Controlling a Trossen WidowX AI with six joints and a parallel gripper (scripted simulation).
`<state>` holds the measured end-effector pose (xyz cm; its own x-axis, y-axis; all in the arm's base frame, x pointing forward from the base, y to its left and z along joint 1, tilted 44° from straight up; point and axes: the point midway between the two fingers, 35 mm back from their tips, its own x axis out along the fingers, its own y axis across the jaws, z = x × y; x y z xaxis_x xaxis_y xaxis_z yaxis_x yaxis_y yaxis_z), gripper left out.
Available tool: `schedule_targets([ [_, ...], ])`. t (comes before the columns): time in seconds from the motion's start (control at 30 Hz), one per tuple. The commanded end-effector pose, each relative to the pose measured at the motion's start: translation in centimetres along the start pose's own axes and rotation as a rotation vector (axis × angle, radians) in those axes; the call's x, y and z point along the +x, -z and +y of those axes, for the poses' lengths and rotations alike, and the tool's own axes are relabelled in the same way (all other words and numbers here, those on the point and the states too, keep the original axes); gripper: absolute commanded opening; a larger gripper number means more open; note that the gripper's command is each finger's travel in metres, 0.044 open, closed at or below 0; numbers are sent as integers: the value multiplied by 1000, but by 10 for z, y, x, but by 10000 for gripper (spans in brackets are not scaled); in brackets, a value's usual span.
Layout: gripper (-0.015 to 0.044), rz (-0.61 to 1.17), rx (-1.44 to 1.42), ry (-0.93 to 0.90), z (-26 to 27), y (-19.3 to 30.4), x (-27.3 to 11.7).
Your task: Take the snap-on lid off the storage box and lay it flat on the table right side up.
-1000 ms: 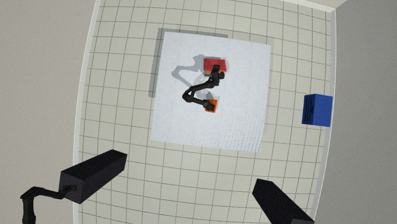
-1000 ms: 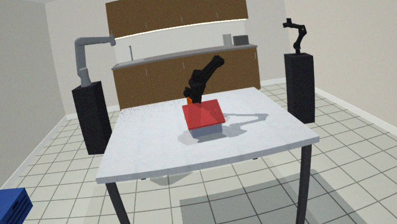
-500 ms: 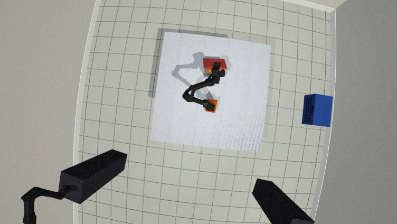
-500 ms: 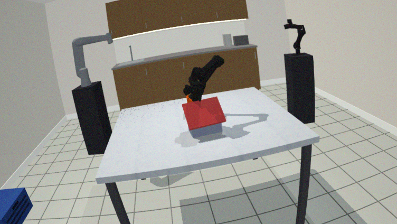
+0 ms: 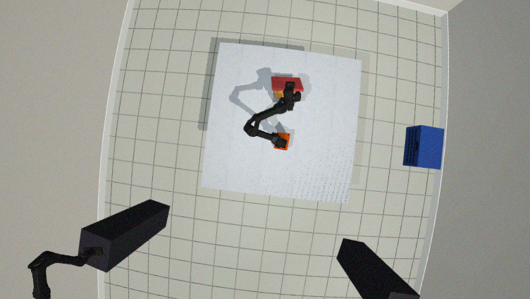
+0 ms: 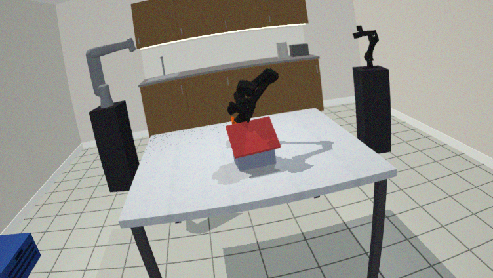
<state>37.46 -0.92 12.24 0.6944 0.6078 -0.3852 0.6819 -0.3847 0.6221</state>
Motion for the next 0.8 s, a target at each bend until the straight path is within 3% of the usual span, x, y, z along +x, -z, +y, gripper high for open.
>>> schedule_targets([
  [0.0, 0, 2, -14, -11, 9, 1, -5],
  [0.77, 0, 1, -14, -11, 31, 1, -24],
])
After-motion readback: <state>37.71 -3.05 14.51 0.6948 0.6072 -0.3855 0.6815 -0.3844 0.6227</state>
